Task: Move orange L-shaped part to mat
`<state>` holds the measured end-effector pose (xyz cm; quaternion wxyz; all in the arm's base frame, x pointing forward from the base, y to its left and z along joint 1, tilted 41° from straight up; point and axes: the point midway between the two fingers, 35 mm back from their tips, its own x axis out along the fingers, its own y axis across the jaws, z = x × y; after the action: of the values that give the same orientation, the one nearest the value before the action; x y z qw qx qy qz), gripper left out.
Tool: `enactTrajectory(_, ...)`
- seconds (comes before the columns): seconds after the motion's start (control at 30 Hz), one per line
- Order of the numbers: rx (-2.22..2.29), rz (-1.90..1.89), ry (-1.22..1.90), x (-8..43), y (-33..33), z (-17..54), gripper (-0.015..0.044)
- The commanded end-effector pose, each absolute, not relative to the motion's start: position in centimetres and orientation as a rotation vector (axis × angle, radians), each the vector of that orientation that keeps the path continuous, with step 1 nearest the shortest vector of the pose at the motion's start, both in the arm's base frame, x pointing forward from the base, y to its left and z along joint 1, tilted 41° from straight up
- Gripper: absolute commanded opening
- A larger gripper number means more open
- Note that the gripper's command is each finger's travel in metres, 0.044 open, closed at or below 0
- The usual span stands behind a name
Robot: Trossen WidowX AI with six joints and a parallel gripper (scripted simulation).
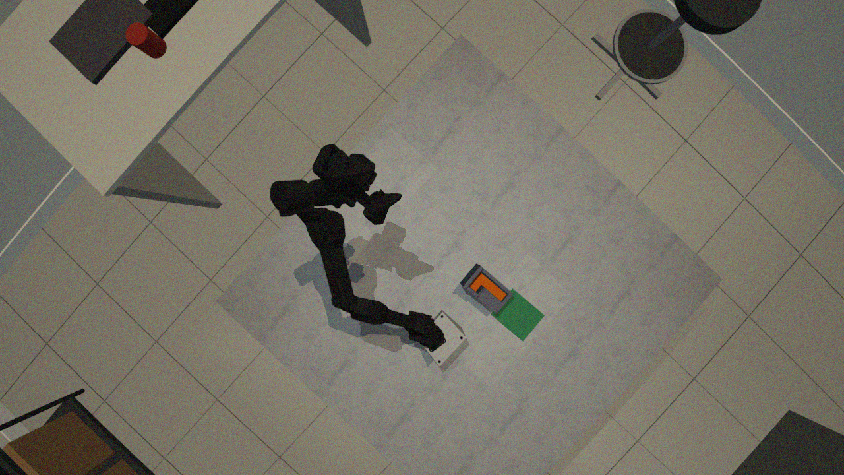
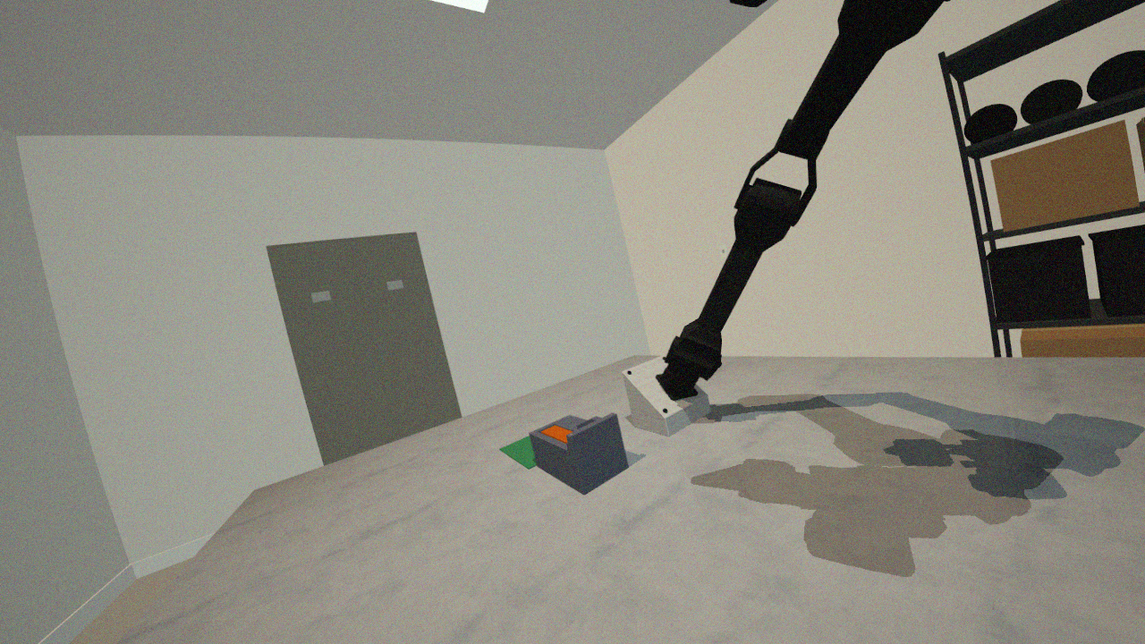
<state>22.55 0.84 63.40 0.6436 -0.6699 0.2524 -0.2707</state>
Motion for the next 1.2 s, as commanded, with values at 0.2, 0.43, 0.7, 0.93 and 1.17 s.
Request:
enactTrajectory(0.2, -1.721, -0.531, 0.441, 30.1, 4.3, 59.8, 0.0216)
enactTrajectory(0.43, -1.827, -0.24, 0.434, 37.9, 5.7, 51.0, 0.018)
enactTrajectory(0.7, -1.651, 0.256, 0.634, 42.2, 3.6, 35.3, 0.018)
enactTrajectory(0.93, -1.174, 0.619, 0.961, 38.8, 0.7, 22.0, 0.018)
enactTrajectory(1.17, -0.156, 0.794, 1.403, 28.5, 0.2, 12.4, 0.018)
